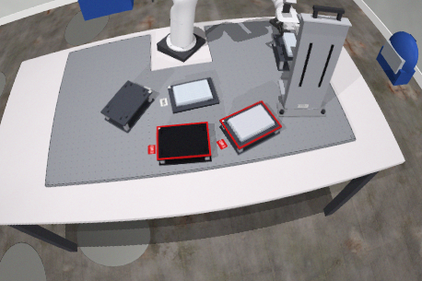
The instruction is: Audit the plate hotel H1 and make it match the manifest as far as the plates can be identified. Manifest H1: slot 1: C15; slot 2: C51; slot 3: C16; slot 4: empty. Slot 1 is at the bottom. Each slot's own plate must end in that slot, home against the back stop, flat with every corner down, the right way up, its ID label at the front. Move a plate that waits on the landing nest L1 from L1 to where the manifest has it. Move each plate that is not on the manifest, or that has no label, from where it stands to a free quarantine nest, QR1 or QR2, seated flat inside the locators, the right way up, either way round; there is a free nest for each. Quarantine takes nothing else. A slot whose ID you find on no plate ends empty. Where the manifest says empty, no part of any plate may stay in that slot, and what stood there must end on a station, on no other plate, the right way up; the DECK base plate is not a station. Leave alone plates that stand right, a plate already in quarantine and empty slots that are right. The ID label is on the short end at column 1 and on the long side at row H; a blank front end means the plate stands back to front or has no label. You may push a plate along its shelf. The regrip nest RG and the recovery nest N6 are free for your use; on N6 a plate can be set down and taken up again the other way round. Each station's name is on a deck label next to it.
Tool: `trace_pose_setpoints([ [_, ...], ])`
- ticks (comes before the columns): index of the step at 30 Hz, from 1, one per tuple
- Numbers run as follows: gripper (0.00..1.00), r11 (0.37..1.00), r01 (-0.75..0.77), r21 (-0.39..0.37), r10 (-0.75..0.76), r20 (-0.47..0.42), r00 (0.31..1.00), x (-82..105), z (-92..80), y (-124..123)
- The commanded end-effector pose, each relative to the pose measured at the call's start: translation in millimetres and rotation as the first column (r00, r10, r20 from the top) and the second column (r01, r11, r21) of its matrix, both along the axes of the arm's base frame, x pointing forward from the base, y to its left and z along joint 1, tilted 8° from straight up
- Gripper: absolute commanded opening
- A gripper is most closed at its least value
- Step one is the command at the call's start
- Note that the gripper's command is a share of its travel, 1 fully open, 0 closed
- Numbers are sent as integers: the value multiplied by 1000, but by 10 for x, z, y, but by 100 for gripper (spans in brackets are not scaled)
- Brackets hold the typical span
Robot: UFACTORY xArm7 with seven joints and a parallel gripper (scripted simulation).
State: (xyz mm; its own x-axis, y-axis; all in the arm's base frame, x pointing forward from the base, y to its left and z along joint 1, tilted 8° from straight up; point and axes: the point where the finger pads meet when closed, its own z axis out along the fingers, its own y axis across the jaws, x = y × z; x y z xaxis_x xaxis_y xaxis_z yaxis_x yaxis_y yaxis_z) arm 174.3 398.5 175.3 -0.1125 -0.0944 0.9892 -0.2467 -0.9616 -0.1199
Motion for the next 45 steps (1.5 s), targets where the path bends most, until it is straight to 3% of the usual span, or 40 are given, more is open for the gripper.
trace_pose_setpoints([
  [1,0,1000,0,3,0,0,1000,-66,5,24],
  [32,0,1000,0,3,0,0,1000,-494,-32,139],
  [45,0,1000,0,3,0,0,1000,-494,-32,139],
])
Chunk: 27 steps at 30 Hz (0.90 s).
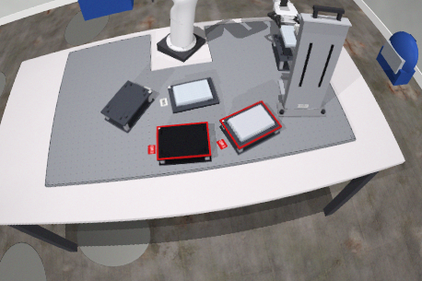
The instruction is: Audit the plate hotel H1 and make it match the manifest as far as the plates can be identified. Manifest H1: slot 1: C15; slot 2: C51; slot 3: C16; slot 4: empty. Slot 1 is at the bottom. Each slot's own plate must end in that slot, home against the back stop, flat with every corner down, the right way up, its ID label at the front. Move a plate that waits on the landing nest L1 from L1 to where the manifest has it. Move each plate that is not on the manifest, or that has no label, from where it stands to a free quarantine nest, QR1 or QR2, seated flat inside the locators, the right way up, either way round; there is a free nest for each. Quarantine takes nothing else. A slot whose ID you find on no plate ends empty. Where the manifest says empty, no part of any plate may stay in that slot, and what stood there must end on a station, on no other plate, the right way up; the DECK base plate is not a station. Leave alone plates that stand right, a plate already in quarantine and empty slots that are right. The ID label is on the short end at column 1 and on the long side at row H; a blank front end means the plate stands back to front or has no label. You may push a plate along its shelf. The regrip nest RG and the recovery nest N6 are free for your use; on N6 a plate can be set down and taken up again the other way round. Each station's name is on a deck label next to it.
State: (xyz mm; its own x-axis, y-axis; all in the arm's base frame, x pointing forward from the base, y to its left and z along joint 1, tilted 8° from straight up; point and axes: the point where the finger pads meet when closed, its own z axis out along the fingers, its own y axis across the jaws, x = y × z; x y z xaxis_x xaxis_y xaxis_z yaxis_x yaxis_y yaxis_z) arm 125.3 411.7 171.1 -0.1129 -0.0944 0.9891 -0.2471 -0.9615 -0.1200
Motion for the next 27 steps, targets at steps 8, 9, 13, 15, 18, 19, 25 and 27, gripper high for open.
trace_pose_setpoints([
  [8,0,1000,0,3,0,-1,1000,-19,142,-6],
  [9,0,1000,0,3,0,-1,1000,-21,159,-7],
  [13,0,1000,0,3,0,-1,1000,-26,208,-12],
  [15,0,1000,0,3,0,-1,1000,-28,225,-14],
  [18,0,1000,0,3,0,-1,1000,-34,274,-18],
  [19,0,1000,0,3,0,-1,1000,-36,291,-20],
  [25,0,1000,0,3,0,-1,1000,-47,390,-30],
  [27,0,1000,0,3,0,-1,1000,-51,423,-33],
])
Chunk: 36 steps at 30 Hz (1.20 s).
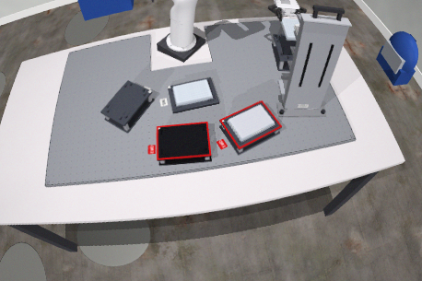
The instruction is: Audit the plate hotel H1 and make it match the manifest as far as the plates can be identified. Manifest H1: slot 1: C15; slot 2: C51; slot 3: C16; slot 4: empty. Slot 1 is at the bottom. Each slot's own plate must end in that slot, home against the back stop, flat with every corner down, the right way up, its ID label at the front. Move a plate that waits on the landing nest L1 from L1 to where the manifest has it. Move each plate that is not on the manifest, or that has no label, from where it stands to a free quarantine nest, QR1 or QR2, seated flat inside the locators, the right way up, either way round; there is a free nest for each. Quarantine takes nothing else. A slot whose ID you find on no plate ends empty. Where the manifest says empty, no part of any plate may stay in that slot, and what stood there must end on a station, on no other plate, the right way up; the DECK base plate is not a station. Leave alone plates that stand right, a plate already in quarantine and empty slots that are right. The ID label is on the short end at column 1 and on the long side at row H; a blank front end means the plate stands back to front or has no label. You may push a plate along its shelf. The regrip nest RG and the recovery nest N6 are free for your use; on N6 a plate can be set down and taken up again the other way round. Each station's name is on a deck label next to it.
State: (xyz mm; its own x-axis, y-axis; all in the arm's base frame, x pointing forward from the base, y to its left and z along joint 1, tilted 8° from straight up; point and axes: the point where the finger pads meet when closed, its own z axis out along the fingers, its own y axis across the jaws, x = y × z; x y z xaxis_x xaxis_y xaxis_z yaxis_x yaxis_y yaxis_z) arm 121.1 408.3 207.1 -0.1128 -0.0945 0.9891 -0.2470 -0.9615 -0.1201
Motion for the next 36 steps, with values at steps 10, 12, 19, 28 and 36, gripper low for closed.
trace_pose_setpoints([
  [10,0,1000,0,3,0,-1,1000,-24,194,-12],
  [12,0,1000,0,3,0,-1,1000,-28,227,-15],
  [19,0,1000,0,3,0,-1,1000,-41,342,-26],
  [28,0,1000,0,3,0,-1,1000,-45,375,-29],
  [36,0,1000,0,3,0,-1,1000,-20,377,-36],
])
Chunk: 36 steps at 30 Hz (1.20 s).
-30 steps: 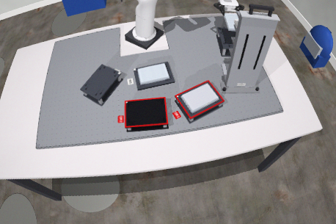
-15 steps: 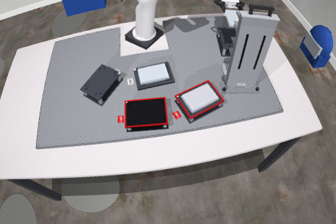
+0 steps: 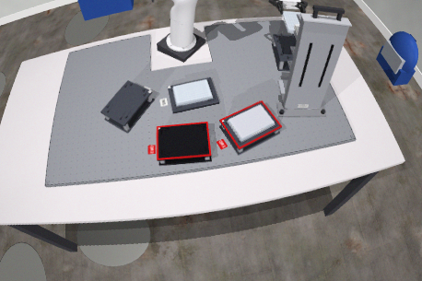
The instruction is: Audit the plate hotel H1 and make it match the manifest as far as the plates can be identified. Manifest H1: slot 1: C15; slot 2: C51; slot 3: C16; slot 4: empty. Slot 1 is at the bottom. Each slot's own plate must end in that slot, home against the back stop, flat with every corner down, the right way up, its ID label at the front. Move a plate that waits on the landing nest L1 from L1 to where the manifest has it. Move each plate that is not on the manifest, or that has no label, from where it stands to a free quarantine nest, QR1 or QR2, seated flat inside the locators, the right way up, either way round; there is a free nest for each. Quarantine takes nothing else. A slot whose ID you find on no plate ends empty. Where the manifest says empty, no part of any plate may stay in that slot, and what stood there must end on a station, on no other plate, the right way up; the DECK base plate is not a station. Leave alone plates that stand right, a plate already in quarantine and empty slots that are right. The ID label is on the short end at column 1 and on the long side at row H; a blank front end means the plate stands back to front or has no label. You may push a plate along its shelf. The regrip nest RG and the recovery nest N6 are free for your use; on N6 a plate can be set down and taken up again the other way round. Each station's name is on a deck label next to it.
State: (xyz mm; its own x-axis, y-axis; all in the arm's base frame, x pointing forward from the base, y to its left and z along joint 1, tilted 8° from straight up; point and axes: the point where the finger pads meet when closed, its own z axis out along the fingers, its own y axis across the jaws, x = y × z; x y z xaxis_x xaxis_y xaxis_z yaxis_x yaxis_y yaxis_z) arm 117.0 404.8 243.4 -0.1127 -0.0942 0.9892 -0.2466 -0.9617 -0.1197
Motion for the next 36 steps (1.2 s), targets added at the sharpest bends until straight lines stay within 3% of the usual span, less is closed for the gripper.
trace_pose_setpoints([
  [1,0,1000,0,4,0,-1,1000,21,14,-1],
  [36,0,1000,0,4,0,0,1000,407,48,-104],
])
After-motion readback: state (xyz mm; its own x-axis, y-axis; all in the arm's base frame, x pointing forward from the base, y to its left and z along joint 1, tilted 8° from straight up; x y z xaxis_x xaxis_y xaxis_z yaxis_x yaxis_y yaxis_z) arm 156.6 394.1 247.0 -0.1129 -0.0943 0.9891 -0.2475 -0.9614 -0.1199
